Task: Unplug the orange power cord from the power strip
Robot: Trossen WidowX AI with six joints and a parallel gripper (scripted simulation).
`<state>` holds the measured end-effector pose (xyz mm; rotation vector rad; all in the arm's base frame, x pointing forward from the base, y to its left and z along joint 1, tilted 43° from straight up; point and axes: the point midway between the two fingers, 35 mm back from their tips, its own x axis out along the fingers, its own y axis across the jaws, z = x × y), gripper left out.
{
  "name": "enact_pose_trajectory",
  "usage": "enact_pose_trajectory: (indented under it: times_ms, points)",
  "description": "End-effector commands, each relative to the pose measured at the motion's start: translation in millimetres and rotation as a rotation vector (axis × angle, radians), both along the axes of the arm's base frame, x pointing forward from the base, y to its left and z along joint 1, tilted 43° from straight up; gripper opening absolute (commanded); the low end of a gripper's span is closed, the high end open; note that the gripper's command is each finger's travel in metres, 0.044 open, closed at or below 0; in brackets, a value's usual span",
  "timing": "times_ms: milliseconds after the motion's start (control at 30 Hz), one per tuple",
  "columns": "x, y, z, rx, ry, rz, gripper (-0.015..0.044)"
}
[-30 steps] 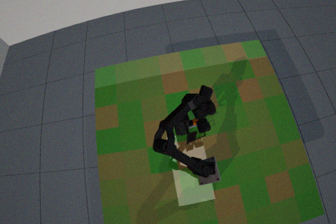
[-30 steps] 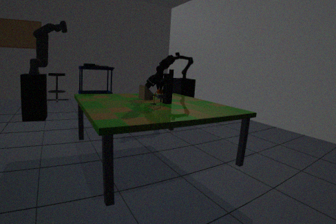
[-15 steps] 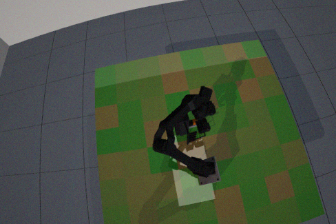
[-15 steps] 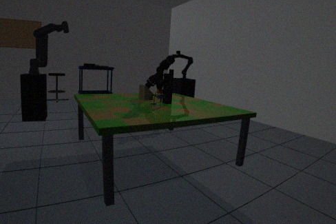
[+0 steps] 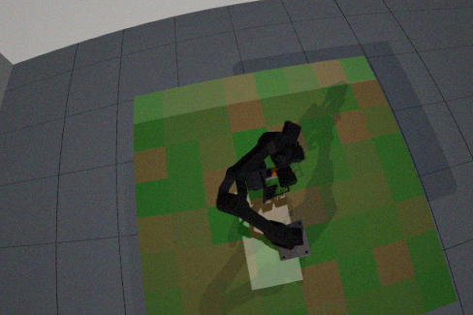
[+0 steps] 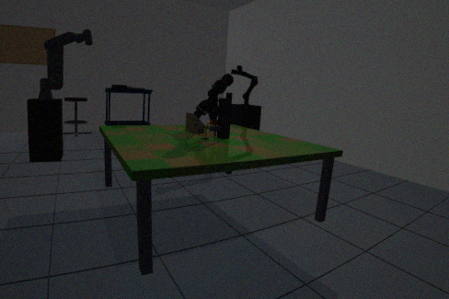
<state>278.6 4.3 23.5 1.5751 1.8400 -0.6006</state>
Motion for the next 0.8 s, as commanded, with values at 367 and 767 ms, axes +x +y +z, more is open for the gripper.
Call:
enact_pose_trajectory:
  times_ms: [367,767]
  points:
    - [9,-28,-18,-0.032,-0.011,-0.005,0.0]
    - [11,-44,-29,-0.032,-0.009,-0.007,0.0]
